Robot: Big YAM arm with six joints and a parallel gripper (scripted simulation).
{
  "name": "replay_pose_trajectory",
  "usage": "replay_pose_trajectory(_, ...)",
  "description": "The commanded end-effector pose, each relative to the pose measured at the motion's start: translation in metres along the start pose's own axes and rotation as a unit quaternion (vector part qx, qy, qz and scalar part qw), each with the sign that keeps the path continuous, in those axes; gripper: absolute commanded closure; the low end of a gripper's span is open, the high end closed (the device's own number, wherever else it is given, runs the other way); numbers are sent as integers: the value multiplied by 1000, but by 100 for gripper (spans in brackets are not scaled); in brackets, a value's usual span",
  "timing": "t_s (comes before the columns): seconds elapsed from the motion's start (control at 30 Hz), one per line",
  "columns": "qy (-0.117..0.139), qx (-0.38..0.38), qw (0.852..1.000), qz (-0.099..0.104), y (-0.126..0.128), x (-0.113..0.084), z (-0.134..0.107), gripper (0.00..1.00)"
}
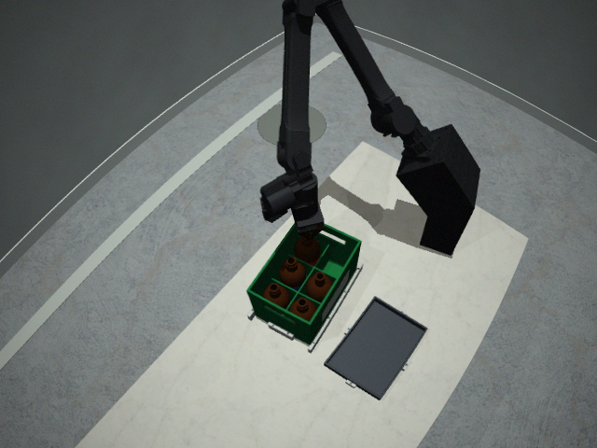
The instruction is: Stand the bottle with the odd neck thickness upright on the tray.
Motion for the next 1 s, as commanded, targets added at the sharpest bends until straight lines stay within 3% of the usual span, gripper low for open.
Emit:
replay_pose_trajectory(0.0, -2, -3, 1000, 0, -3, 6, 0, 39)
replay_pose_trajectory(0.97, -4, -4, 1000, 1, -2, 11, 2, 39)
Point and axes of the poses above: the point where the finger pads meet when closed, its own x axis out along the fingers, its own y axis across the jaws, z = x × y, the point moved 6 cm from there along -x, back along the fingers, and after that the axes turned 10 degrees about -x, right-handed, at the moved point
